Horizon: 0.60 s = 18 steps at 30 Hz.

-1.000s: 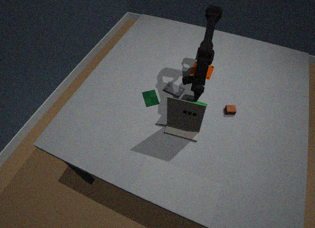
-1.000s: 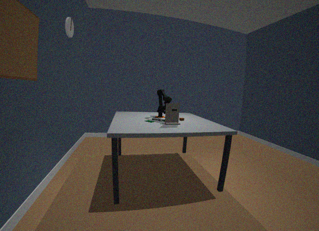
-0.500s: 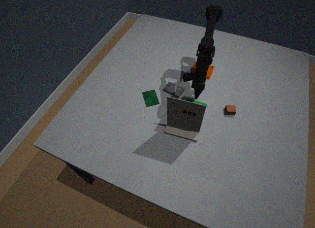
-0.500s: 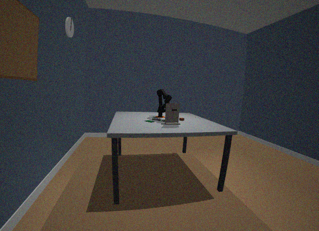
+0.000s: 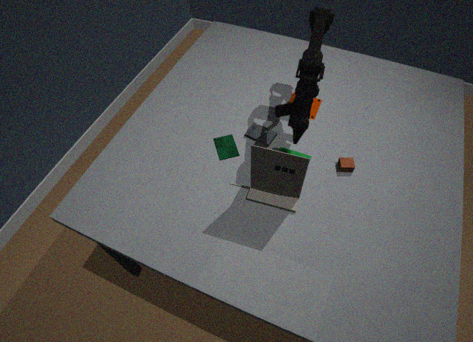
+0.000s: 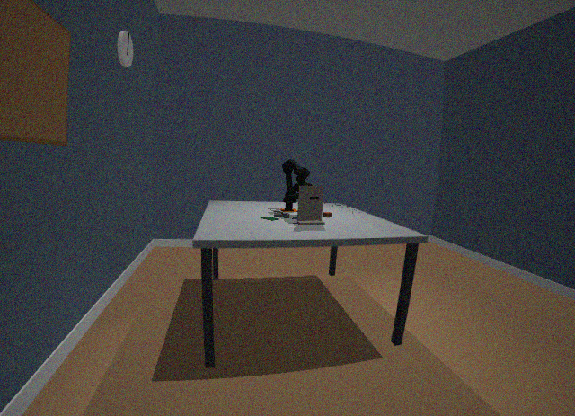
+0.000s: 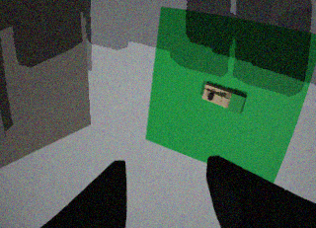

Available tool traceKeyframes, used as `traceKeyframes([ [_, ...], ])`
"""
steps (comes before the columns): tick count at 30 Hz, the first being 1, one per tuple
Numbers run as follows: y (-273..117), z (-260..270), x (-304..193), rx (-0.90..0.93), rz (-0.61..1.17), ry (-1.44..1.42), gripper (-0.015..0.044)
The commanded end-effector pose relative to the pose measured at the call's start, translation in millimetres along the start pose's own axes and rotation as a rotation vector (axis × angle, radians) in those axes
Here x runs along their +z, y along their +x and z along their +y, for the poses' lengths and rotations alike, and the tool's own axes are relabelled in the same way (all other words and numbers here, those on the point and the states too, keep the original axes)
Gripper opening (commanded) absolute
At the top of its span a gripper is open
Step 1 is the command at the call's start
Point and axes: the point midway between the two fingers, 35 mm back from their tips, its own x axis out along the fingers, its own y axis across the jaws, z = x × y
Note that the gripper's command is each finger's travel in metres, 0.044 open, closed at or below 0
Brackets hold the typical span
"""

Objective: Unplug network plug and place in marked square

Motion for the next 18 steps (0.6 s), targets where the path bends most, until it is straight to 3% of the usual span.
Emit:
traceKeyframes([
  [1, -8.6, 5.0, -0.3, 0.008, 0.002, -0.003, 0.0156],
  [18, -31.4, 24.5, 0.0, 0.002, 0.000, -0.001, 0.0156],
])
